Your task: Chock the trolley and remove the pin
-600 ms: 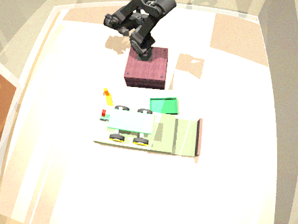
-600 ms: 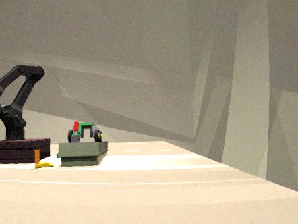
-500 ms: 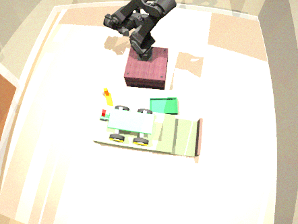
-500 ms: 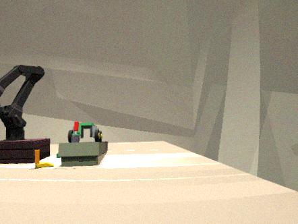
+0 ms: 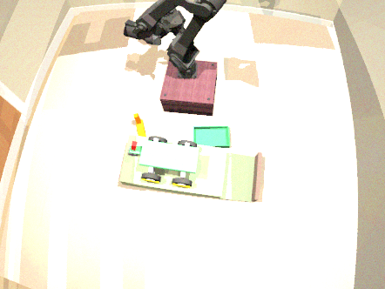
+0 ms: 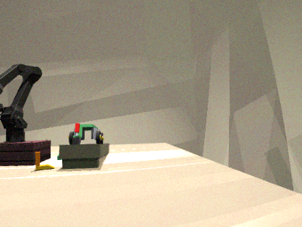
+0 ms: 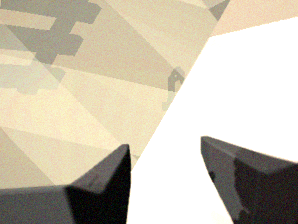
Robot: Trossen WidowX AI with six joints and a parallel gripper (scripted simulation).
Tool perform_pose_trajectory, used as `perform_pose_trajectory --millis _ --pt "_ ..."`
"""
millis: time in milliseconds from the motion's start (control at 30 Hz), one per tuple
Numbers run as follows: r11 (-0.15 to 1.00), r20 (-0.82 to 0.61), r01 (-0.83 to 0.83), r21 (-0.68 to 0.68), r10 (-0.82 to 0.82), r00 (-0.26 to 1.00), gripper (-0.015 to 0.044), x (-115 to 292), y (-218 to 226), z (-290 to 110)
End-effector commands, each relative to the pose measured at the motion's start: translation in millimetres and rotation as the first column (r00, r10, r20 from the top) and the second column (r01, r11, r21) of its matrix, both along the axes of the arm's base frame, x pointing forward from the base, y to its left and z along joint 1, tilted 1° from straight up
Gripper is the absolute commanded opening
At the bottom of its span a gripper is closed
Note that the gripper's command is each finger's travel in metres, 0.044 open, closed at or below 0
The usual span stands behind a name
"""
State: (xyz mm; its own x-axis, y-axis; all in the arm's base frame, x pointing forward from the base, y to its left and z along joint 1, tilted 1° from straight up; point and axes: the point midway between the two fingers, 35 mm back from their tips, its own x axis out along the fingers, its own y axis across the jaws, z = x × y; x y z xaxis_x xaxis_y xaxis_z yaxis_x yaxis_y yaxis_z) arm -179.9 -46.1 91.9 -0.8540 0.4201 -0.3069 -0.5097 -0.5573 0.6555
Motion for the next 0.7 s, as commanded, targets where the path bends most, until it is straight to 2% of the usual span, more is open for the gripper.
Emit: perform_pose_trajectory --millis 0,167,333,500,667 --pt "0.989 0.11 -0.096 0.117 0.083 0.99 0.019 2 -12 -3" --pt "0.924 0.277 -0.268 0.271 0.192 0.942 0.019 8 -29 -8" --pt "0.802 0.441 -0.454 0.388 0.272 0.856 0.019 15 -45 -12" --pt "0.623 0.592 -0.633 0.46 0.316 0.741 0.019 24 -61 -16" --pt "0.396 0.725 -0.782 0.482 0.32 0.61 0.019 34 -77 -19"
